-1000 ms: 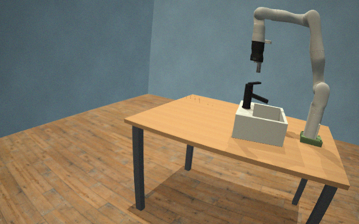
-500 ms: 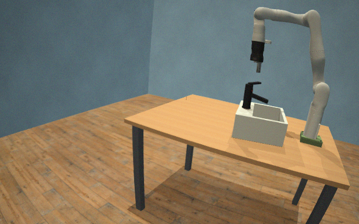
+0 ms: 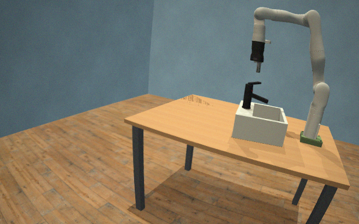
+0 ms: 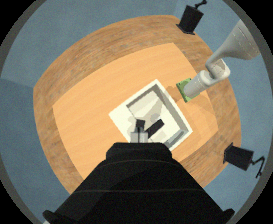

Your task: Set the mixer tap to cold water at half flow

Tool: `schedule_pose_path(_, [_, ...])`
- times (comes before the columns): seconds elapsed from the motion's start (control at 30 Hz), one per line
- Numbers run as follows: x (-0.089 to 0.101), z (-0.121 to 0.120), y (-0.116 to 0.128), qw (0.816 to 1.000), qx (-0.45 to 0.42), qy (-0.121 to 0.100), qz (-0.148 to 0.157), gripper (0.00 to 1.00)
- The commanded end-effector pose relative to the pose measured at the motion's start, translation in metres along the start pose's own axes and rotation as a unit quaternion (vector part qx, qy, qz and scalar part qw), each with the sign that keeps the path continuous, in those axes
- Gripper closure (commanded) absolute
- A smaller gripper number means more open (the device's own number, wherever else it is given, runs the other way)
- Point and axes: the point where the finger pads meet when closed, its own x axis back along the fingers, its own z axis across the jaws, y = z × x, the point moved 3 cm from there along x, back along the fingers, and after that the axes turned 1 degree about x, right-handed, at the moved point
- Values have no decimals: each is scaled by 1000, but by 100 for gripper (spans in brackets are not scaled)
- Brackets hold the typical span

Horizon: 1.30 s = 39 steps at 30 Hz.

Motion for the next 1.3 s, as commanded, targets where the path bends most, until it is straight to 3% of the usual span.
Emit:
schedule_pose_path(0.0, [1,-1,-1,1000,12,-1,-1,100])
schedule_pose_path(0.43, [1,-6,-4,994,111,0,-1,100])
schedule_pose_path(0.9, [1,-12,-7,965,261,1,-2,100])
schedule_pose_path(1.27, [2,-18,-7,905,424,1,-3,100])
